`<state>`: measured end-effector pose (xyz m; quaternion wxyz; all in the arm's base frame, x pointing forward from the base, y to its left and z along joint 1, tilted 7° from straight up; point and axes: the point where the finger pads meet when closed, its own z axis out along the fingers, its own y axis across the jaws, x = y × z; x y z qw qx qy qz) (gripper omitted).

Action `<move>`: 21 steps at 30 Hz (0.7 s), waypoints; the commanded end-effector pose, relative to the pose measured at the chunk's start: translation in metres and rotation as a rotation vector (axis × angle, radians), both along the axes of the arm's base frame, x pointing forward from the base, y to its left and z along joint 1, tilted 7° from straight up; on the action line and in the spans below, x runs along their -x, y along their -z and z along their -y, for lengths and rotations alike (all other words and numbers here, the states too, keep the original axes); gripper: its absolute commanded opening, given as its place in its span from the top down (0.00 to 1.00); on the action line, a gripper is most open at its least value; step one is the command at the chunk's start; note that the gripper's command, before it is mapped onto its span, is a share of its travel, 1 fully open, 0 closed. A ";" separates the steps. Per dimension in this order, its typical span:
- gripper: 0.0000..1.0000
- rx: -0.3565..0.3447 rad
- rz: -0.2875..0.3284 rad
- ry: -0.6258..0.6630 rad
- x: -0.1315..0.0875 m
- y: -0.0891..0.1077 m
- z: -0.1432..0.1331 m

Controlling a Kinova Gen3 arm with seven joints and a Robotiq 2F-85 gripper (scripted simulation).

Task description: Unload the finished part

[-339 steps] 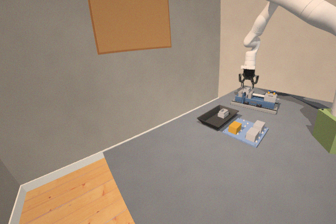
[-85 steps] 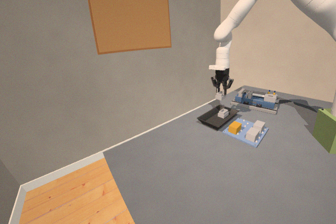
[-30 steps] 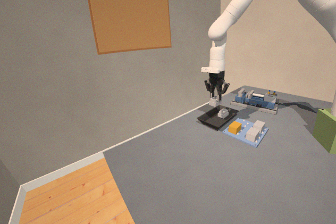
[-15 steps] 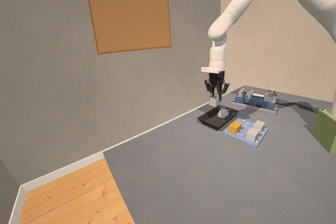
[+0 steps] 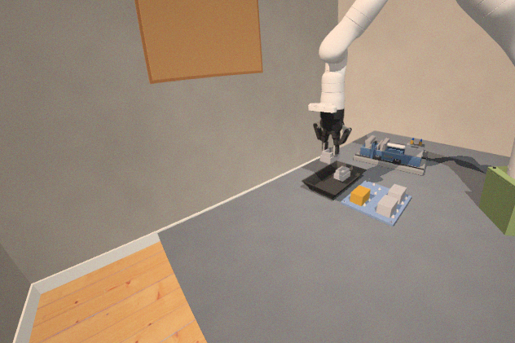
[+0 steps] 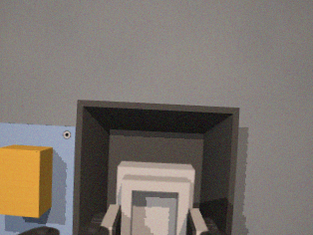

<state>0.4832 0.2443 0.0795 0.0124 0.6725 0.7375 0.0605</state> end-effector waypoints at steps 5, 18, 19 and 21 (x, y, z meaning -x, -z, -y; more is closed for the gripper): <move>1.00 0.000 0.001 0.000 -0.001 0.004 0.000; 1.00 0.000 0.001 0.000 -0.002 0.017 -0.001; 1.00 0.000 0.001 0.000 -0.002 0.018 -0.002; 1.00 0.000 0.001 0.000 -0.003 0.021 -0.002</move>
